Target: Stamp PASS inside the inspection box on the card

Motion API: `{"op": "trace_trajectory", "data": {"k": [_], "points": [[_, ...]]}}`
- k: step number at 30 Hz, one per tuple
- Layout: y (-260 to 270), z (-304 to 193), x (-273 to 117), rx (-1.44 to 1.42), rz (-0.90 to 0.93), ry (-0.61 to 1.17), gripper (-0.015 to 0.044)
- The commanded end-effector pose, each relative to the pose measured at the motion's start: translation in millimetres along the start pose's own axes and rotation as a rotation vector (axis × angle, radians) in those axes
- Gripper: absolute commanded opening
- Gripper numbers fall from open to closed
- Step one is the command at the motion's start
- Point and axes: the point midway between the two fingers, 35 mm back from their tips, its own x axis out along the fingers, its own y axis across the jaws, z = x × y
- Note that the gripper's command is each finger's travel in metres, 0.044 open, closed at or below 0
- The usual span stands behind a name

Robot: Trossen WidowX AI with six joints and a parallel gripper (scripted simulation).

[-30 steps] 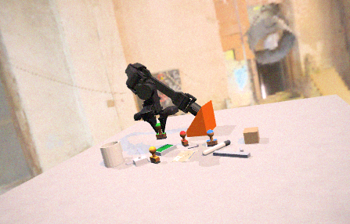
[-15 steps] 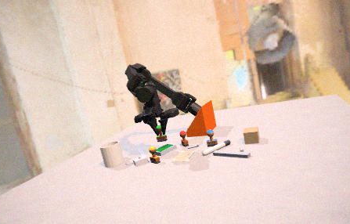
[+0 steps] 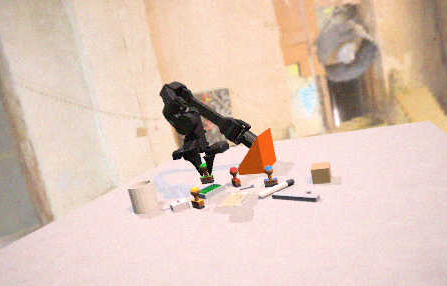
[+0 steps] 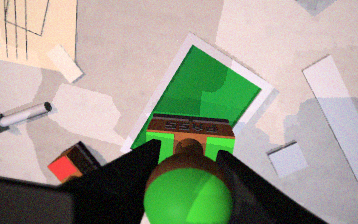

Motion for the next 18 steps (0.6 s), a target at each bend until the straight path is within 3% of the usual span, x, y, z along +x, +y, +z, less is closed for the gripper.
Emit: {"op": "trace_trajectory", "data": {"k": [1,18], "points": [[-1,-1,3,-0.006,-0.006,-0.001,0.0000],[-1,-1,14,-0.005,-0.007,-0.001,0.0000]]}}
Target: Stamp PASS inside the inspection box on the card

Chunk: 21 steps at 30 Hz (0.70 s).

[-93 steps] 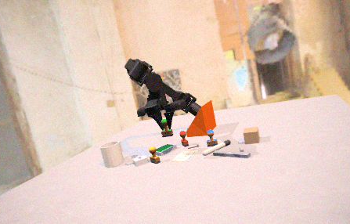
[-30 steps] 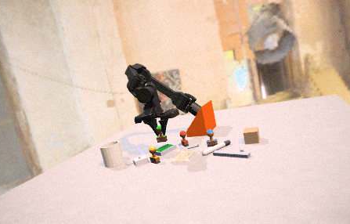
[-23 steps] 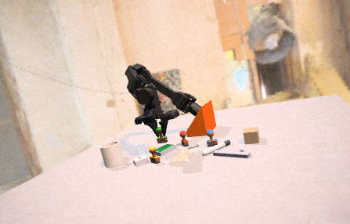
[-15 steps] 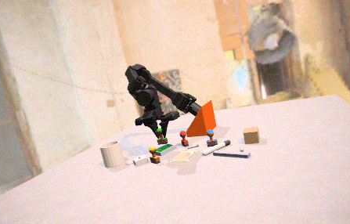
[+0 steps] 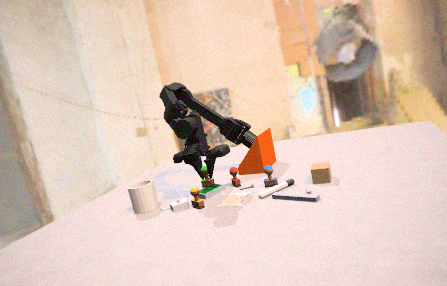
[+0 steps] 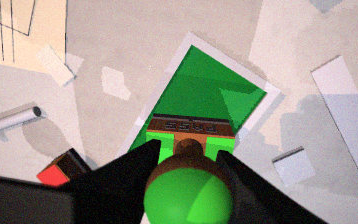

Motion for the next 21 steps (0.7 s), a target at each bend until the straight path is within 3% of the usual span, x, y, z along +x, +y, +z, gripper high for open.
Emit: {"op": "trace_trajectory", "data": {"k": [1,21], "points": [[-0.7,-0.7,3.3,-0.006,-0.006,0.000,0.0000],[-1.2,-1.2,10.0,0.001,-0.007,-0.002,0.0000]]}}
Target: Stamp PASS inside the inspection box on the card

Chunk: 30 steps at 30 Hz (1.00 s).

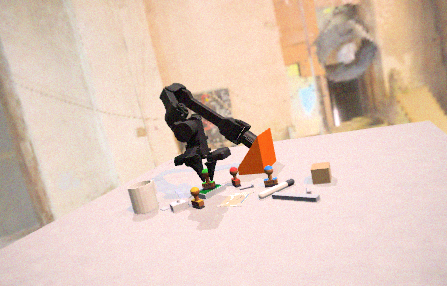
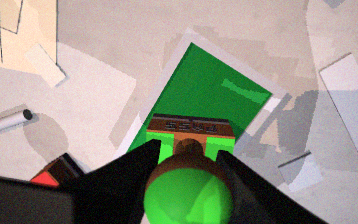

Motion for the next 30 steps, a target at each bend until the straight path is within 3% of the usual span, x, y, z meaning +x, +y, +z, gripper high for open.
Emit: {"op": "trace_trajectory", "data": {"k": [1,30], "points": [[-0.8,0.3,1.0,-0.004,-0.005,-0.003,0.0000],[-0.9,0.3,4.0,-0.004,-0.005,-0.003,0.0000]]}}
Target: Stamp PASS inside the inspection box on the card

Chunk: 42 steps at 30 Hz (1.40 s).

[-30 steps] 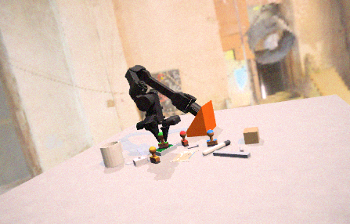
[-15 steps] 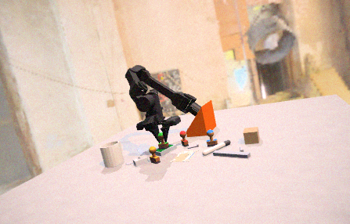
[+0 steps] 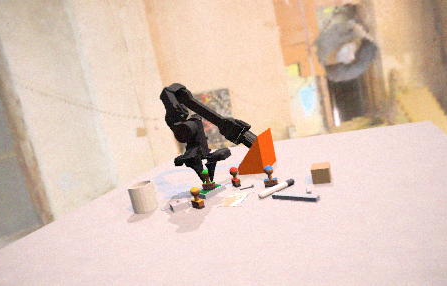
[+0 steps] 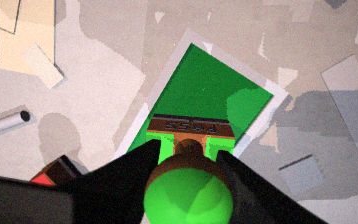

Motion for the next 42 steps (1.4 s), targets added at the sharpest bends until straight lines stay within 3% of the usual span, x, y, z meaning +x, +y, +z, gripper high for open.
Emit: {"op": "trace_trajectory", "data": {"k": [1,42], "points": [[-1,1,1,-0.001,-0.005,-0.001,0.0000],[0,2,-23,-0.001,-0.002,-0.001,0.0000]]}}
